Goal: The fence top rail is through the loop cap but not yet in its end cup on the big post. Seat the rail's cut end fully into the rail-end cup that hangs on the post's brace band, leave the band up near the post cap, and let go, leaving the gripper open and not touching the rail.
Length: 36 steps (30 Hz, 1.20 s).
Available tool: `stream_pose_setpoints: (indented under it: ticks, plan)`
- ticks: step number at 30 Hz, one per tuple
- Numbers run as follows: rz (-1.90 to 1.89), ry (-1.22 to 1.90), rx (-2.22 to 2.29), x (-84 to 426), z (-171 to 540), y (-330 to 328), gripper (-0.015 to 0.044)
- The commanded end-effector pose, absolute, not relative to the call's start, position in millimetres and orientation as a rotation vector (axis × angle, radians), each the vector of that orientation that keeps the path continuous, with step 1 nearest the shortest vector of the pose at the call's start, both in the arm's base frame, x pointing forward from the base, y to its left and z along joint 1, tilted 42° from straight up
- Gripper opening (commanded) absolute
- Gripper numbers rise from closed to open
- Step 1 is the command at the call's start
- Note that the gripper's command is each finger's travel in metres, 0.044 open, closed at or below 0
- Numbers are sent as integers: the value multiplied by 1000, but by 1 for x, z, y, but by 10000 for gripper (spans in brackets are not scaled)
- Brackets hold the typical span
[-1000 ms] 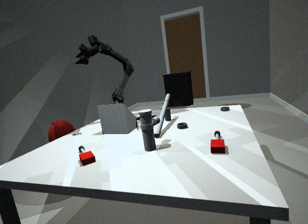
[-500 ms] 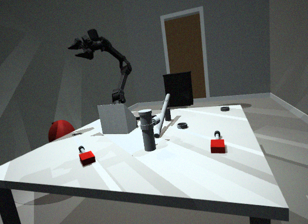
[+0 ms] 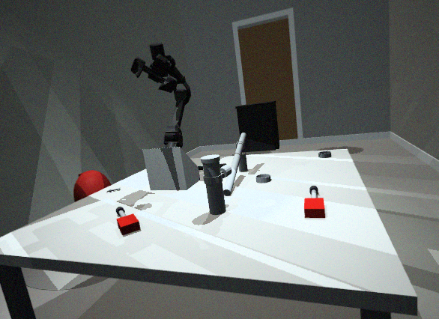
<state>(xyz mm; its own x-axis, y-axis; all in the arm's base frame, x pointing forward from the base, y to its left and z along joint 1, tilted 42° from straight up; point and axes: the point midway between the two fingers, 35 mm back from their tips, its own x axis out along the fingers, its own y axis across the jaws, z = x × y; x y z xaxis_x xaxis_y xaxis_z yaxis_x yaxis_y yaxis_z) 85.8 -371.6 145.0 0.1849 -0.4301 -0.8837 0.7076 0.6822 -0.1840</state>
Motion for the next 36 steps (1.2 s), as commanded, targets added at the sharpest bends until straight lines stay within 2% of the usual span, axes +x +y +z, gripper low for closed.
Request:
stream_pose_setpoints:
  ticks: [1,11,20,27,36]
  plan:
    - [-648,1083,348,136,122,-347,440]
    - [-140,1012,526,257,78,-232,440]
    - [258,1034,720,304,58,-109,440]
    - [304,1018,646,307,53,-113,440]
    - [607,852,-5,325,3,-163,440]
